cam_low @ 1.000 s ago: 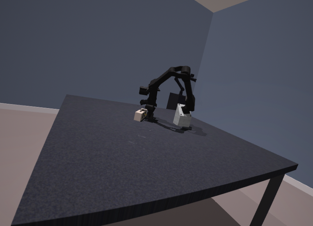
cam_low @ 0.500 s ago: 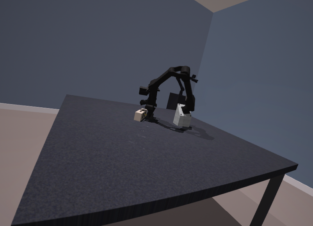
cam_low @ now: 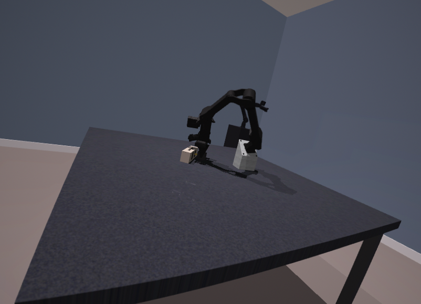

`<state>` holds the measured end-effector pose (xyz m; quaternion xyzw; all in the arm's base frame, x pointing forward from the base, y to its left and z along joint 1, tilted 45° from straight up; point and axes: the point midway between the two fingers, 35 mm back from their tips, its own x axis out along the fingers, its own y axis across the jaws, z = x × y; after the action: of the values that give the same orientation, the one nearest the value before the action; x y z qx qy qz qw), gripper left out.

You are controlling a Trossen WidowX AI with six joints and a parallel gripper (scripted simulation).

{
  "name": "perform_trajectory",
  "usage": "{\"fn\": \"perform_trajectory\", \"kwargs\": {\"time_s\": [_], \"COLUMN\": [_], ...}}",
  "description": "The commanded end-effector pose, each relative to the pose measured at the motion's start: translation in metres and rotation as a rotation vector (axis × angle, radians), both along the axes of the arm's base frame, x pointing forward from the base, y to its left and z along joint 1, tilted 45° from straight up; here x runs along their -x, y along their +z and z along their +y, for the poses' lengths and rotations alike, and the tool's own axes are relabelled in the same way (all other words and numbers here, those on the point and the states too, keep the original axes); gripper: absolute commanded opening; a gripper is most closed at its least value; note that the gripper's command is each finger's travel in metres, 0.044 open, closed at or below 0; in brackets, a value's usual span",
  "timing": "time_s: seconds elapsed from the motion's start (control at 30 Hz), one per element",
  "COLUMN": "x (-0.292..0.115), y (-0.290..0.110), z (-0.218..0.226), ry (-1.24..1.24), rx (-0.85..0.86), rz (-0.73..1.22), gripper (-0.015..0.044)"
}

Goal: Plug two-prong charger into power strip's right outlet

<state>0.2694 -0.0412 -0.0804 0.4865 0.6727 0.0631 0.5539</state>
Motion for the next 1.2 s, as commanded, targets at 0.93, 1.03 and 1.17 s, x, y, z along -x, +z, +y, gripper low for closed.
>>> {"fn": "perform_trajectory", "kwargs": {"time_s": [0.93, 1.03, 1.17], "x": [-0.007, -0.0075, -0.0082], "y": [-0.0005, -0.0008, -0.0012], "z": [-0.0041, -0.0043, -0.0046], "ry": [-0.005, -0.005, -0.005], "rx": [0.001, 0.001, 0.001], "rz": [-0.008, -0.008, -0.008], "gripper": [0.0, 0.0, 0.0]}}
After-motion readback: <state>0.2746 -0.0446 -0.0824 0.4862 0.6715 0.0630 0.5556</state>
